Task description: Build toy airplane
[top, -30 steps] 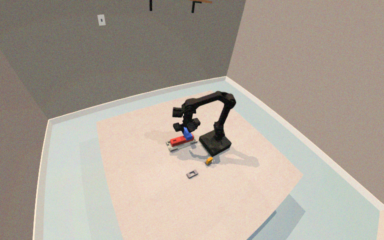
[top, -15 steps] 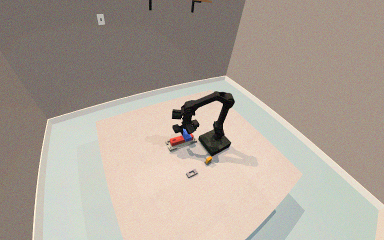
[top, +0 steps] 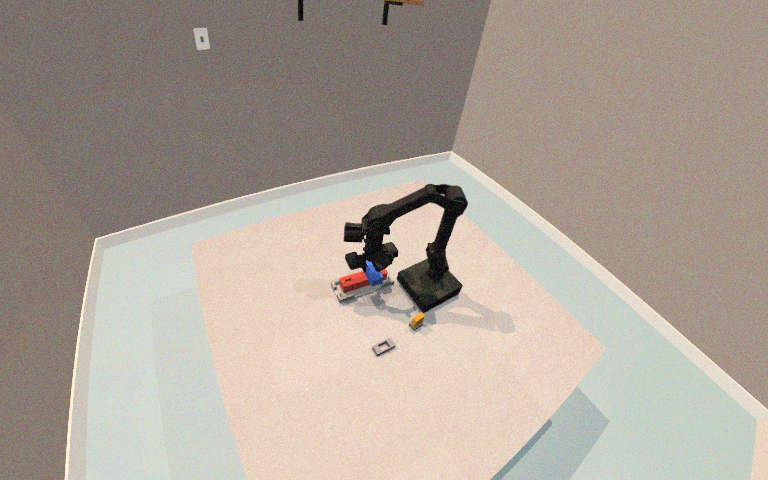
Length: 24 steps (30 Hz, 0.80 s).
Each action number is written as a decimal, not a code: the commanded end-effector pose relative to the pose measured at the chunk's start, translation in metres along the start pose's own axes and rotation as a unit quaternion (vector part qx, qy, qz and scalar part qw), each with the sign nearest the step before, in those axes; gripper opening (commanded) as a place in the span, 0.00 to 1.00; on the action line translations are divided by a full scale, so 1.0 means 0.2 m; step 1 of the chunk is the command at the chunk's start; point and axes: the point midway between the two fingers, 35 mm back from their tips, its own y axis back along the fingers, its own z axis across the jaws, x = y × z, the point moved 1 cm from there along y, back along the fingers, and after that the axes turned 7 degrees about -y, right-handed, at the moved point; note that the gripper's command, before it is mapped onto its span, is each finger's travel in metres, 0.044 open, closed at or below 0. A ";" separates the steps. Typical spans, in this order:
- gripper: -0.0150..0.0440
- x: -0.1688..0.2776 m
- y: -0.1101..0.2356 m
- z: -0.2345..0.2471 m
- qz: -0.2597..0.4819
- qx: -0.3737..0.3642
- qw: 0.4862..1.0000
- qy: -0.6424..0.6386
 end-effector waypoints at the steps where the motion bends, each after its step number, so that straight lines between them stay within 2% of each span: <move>1: 0.58 0.00 -0.01 0.00 -0.004 -0.002 1.000 0.000; 6: 0.53 0.00 0.00 0.00 0.000 0.000 1.000 0.000; 11: 0.31 0.00 0.00 0.00 0.000 0.000 1.000 0.000; 24: 0.88 0.00 0.00 0.00 0.000 0.000 1.000 0.000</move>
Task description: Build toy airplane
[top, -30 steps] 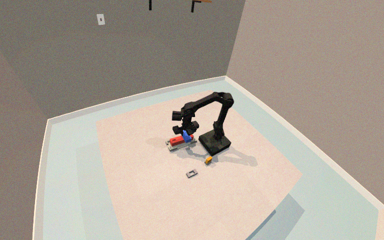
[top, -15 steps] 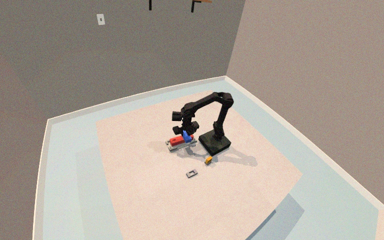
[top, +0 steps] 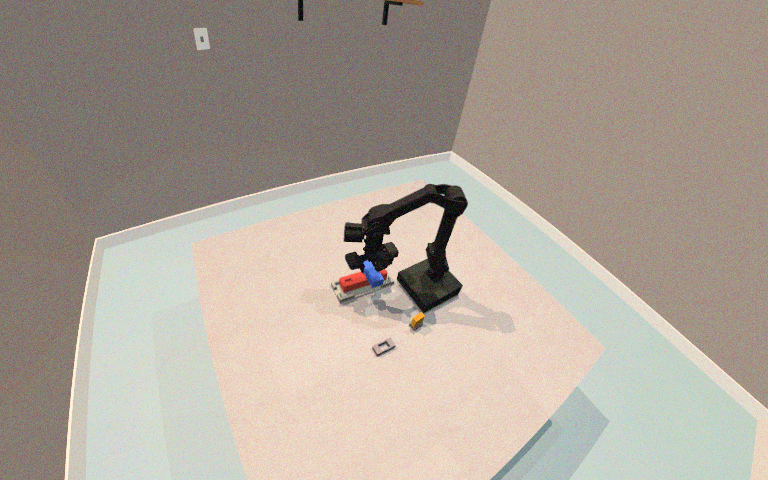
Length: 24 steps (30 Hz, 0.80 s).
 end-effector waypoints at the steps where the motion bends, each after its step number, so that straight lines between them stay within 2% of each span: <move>1: 0.93 0.00 0.00 0.00 0.000 0.001 1.000 0.000; 3: 1.00 0.00 0.00 0.00 0.000 0.001 1.000 0.000; 10: 1.00 0.00 0.01 0.00 0.000 0.001 1.000 0.000; 17: 1.00 0.00 0.41 0.00 -0.003 0.000 1.000 -0.001; 24: 1.00 0.02 0.42 -0.02 -0.003 0.000 0.999 -0.033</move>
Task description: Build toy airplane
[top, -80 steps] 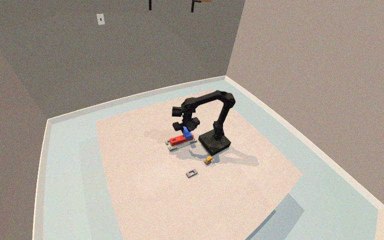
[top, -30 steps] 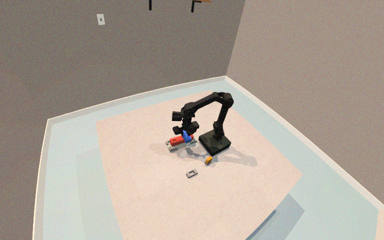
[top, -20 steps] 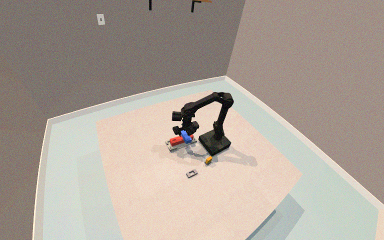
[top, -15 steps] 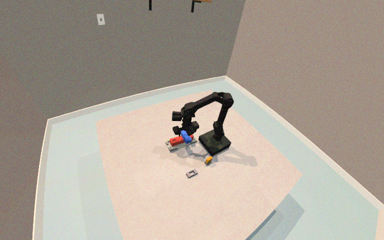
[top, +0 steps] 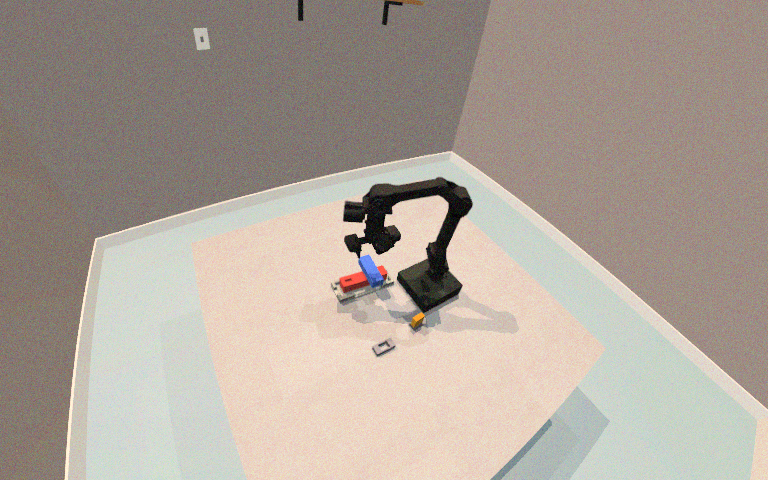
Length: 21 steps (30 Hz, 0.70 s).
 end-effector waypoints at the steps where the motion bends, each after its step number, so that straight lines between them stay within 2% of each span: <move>1: 1.00 0.00 0.00 0.00 -0.004 -0.004 0.998 -0.066; 4: 1.00 0.00 0.00 0.00 -0.003 -0.005 0.977 -0.214; 7: 1.00 0.00 0.00 0.00 -0.002 -0.005 0.934 -0.357; 13: 1.00 0.00 -0.01 -0.01 -0.001 -0.005 0.793 -0.609; 15: 1.00 0.00 -0.01 -0.01 -0.001 -0.005 0.773 -0.634; 21: 1.00 0.00 -0.01 -0.01 -0.001 -0.005 0.773 -0.634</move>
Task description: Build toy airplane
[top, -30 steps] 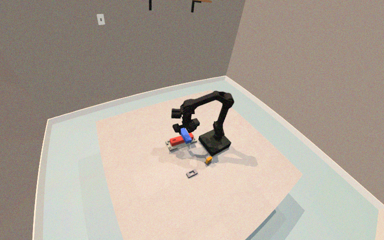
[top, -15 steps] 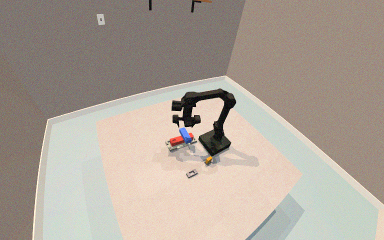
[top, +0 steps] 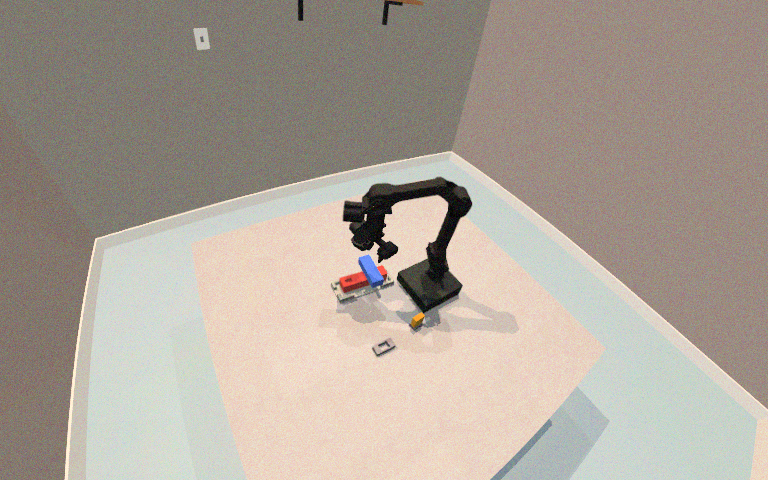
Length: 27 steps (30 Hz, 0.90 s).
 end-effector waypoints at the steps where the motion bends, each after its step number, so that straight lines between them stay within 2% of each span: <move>1: 1.00 0.00 -0.01 0.00 0.001 -0.003 0.998 -0.062; 10: 1.00 -0.04 -0.01 0.08 -0.002 -0.007 0.999 -0.052; 20: 1.00 -0.12 -0.01 0.55 -0.004 -0.022 0.999 -0.027; 27: 1.00 -0.06 -0.01 0.92 0.003 -0.021 0.999 -0.044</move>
